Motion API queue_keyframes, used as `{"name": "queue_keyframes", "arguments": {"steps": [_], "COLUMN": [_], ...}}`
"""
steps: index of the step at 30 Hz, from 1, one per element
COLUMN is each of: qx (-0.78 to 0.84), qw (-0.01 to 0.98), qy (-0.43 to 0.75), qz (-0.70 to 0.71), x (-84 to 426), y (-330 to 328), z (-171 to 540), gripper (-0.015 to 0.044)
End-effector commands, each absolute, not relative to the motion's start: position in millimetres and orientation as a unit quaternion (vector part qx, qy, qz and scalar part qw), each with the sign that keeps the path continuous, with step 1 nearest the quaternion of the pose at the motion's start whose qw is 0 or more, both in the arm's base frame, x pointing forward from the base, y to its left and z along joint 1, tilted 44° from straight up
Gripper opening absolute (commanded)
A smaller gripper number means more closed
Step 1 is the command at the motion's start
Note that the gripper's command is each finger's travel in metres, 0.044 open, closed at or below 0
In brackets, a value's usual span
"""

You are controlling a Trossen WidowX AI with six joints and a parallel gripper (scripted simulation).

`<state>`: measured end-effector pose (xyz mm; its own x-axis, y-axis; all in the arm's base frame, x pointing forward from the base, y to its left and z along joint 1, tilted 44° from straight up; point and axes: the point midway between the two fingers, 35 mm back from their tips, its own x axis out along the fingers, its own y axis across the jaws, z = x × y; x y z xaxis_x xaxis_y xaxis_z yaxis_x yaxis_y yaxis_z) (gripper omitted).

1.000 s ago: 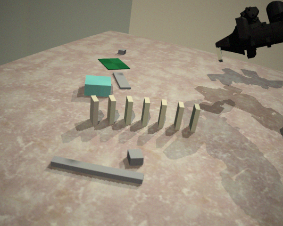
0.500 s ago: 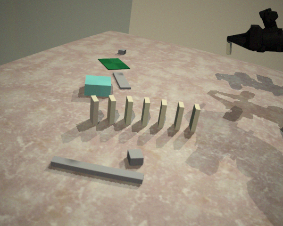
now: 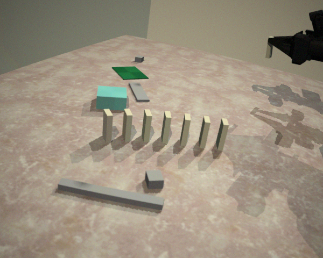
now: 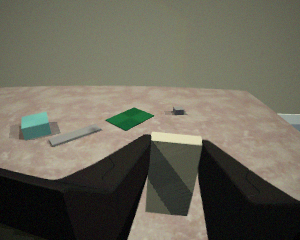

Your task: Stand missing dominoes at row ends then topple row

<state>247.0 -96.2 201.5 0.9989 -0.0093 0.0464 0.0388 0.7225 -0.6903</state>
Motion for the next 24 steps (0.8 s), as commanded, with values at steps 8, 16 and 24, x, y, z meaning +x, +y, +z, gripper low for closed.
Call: {"name": "queue_keyframes", "arguments": {"steps": [8, 16, 24], "qx": [-0.375, -0.376, -0.380], "qw": [0.927, 0.926, 0.925], "qy": [-0.020, -0.019, -0.016], "qz": [-0.011, -0.010, -0.009], "x": [245.6, 248.7, 253.7], "y": [-94.5, -100.3, -110.6], "z": [198.5, 195.9, 190.2], "gripper": [0.0107, 0.0107, 0.0107]}}
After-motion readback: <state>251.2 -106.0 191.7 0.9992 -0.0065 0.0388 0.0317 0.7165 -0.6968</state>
